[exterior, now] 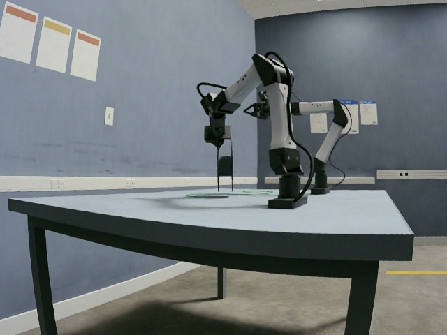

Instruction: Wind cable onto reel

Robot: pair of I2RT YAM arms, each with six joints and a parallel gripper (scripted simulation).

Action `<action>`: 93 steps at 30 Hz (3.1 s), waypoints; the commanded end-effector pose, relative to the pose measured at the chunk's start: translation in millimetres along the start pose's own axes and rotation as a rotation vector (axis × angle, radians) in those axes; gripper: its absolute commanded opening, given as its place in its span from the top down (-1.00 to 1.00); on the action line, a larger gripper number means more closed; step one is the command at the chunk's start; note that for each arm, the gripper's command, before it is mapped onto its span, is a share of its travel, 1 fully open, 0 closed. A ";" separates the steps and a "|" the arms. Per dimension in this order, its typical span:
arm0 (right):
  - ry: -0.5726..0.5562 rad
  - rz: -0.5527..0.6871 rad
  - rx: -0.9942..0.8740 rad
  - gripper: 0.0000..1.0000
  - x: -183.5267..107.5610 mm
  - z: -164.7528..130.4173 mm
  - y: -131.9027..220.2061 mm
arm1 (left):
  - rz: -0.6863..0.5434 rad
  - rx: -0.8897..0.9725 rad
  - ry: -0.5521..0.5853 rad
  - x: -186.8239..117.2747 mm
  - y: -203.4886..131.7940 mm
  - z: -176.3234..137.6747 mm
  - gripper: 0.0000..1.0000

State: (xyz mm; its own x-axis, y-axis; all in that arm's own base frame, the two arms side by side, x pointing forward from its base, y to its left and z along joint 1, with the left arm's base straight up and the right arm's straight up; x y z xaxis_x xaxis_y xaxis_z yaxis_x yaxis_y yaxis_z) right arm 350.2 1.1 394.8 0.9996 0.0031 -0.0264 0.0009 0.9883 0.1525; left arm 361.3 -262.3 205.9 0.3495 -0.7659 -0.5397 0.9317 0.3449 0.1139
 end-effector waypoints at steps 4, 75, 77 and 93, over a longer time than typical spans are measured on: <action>-0.026 -0.001 0.011 -1.00 -0.2 4.2 -1.3 | 0.010 0.029 -0.062 -1.9 11.7 19.0 1.00; -0.026 -0.001 0.011 -1.00 -0.2 4.2 -1.3 | -0.002 0.007 -0.028 15.5 2.4 -16.9 0.10; -0.026 -0.001 0.011 -1.00 -0.2 4.2 -1.3 | -0.002 0.007 -0.028 15.5 2.4 -16.9 0.00; -0.026 -0.001 0.011 -1.00 -0.2 4.2 -1.3 | 0.001 0.008 -0.031 13.0 2.5 -16.5 -0.50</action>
State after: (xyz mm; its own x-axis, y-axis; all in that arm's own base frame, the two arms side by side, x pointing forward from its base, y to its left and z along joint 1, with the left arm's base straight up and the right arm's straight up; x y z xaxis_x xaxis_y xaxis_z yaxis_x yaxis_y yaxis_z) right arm 350.2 1.1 394.8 0.9996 0.0031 -0.0264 0.0009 0.9883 0.1525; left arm 364.4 -263.4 192.7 0.3516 -0.7829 -0.5133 0.9330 0.3379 0.1237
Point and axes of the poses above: on each arm, the point where the finger pads meet when closed, its own x axis out along the fingers, its own y axis across the jaws, z = x × y, the point moved 3 cm from there along -x, back along the fingers, and after that the axes turned 9 degrees about x, right-handed, at the moved point
